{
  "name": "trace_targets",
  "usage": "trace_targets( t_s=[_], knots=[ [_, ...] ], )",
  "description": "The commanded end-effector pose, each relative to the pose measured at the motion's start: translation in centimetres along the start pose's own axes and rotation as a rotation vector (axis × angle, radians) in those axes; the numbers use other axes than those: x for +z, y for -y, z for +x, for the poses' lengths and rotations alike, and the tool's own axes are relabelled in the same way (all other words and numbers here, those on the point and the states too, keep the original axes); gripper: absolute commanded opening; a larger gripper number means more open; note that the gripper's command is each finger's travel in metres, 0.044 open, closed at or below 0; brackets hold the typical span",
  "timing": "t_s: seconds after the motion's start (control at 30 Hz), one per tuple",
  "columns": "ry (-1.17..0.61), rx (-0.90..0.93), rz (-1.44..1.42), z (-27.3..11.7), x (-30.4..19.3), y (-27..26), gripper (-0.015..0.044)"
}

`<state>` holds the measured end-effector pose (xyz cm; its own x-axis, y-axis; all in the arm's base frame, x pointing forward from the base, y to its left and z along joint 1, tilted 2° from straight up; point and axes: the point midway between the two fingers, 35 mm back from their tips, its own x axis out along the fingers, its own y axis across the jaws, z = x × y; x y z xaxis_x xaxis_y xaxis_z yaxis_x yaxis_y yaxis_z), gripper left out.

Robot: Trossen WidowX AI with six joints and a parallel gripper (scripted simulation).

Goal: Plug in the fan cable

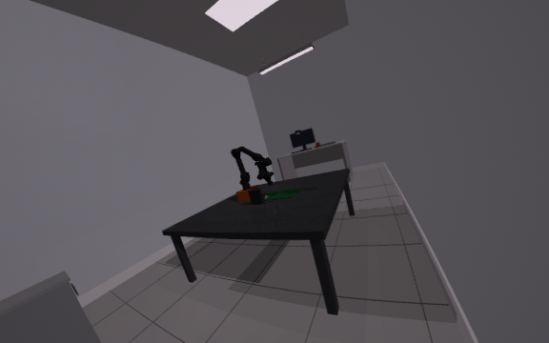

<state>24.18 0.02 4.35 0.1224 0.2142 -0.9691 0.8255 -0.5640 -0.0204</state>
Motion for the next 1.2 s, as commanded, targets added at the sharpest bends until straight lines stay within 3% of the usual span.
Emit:
trace_targets(
  t_s=[0.0,0.2,1.17],
  knots=[
    [-0.009,0.007,-0.003,-1.5,-0.4,0.1,0.0000],
    [-0.001,0.005,-0.053,-1.7,-0.5,0.1,0.0000],
    [0.133,-0.084,-1.038,-1.4,-2.2,0.4,0.0000]
  ],
)
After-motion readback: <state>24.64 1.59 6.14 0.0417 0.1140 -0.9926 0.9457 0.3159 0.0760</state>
